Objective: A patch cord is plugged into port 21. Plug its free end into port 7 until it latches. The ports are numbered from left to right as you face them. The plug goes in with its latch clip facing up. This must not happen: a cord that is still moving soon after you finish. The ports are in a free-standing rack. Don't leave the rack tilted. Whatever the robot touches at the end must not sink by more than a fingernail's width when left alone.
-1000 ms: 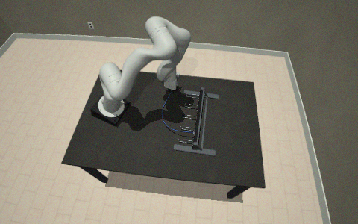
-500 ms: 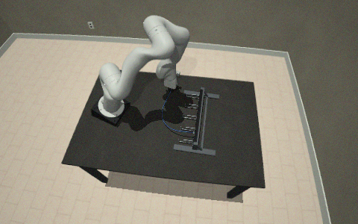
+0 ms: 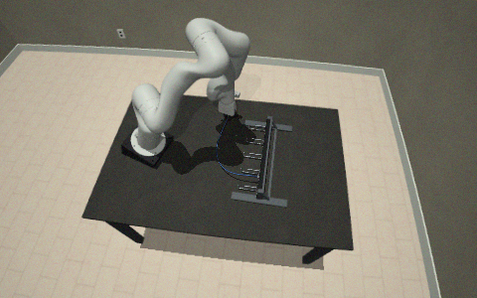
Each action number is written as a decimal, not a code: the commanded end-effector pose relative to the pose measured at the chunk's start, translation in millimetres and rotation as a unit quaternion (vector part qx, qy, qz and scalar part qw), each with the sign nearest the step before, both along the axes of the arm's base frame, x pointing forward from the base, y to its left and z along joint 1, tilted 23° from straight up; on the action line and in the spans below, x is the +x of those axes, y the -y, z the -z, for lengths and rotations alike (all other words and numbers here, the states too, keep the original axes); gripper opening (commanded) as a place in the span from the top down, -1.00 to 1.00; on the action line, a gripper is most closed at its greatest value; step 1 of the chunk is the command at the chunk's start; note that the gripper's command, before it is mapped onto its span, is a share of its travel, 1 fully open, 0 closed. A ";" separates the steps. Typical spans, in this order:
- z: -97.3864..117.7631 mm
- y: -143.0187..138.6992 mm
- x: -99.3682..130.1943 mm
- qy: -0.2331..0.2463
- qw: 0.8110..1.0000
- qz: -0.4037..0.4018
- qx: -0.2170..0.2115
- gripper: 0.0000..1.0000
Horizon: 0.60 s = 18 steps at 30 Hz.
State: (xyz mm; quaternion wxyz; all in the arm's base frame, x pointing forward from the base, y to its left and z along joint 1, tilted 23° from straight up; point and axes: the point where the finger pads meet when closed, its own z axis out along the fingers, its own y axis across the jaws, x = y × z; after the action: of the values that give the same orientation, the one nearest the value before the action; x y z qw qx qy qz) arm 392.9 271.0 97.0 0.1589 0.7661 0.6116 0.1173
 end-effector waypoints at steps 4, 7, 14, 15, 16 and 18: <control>-11.6 -1.6 -4.1 -0.001 1.000 0.000 -0.001 1.00; -14.7 -1.9 -5.4 -0.001 1.000 0.000 -0.001 1.00; -18.8 -2.4 -7.0 -0.001 1.000 0.000 -0.001 1.00; -18.8 -2.4 -7.0 -0.001 1.000 0.000 -0.001 1.00; -19.2 -2.4 -7.2 -0.001 1.000 0.000 -0.001 1.00; -19.8 -2.5 -7.4 -0.001 1.000 0.000 -0.001 1.00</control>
State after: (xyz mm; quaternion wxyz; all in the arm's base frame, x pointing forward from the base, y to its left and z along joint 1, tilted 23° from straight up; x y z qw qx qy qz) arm 385.8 272.8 114.6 0.1592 0.7662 0.6116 0.1162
